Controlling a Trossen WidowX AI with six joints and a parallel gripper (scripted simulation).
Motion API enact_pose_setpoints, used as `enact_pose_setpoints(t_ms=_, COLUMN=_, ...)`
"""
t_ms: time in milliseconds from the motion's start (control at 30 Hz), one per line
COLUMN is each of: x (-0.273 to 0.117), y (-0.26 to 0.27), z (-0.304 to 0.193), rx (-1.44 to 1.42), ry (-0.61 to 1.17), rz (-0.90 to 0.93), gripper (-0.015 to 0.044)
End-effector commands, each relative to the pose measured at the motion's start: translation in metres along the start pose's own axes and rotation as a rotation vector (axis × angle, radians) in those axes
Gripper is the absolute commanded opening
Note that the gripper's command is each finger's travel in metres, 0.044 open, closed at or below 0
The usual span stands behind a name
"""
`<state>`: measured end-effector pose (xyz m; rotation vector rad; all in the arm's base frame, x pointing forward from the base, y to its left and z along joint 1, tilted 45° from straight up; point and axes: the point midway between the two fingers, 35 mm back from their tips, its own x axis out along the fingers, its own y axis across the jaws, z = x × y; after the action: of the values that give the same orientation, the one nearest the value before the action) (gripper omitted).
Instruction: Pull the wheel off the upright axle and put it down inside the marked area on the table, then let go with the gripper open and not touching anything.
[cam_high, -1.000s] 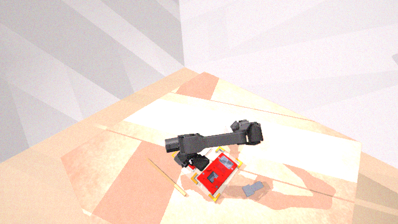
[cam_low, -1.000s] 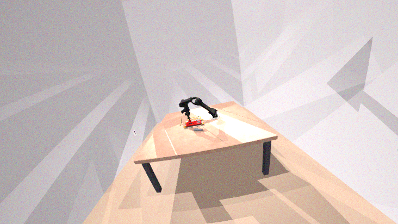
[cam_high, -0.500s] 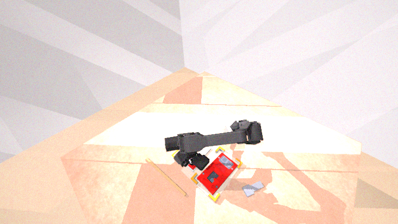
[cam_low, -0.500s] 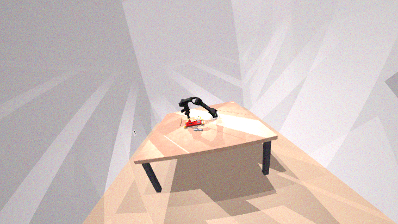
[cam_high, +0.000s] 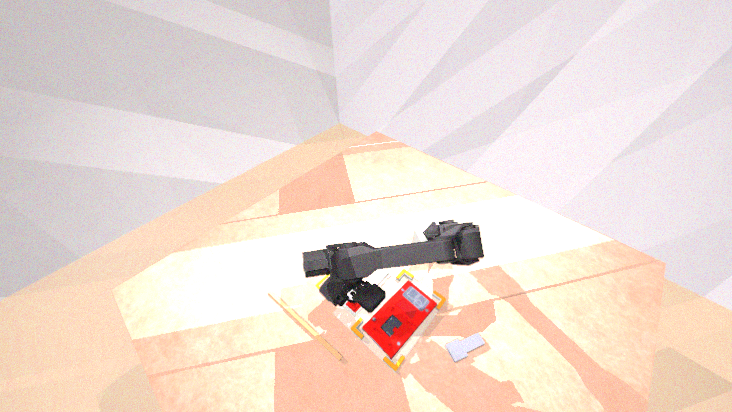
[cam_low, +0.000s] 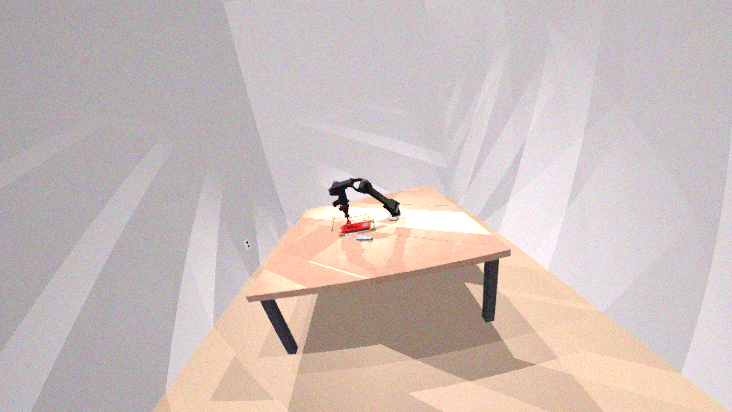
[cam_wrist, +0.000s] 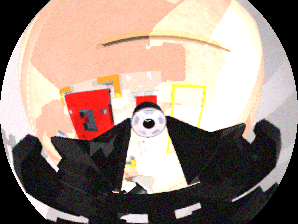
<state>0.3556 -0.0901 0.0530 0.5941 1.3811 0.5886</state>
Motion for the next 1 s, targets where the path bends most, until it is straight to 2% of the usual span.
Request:
enact_pose_setpoints(t_ms=0, x=-0.001, y=0.000, z=-0.001, rx=-0.002, ry=0.004, rz=-0.003, gripper=0.0000)
enact_pose_setpoints(t_ms=333, x=-0.007, y=0.000, z=0.000, rx=-0.002, ry=0.004, rz=-0.003, gripper=0.0000)
enact_pose_setpoints(t_ms=633, x=-0.037, y=0.000, z=0.000, rx=-0.001, ry=0.004, rz=-0.003, gripper=0.0000)
enact_pose_setpoints(t_ms=667, x=-0.029, y=-0.001, z=0.000, rx=0.001, ry=-0.003, rz=-0.002, gripper=0.0000)
enact_pose_setpoints(t_ms=967, x=-0.037, y=-0.056, z=-0.030, rx=0.002, ry=0.002, rz=-0.011, gripper=0.0000)
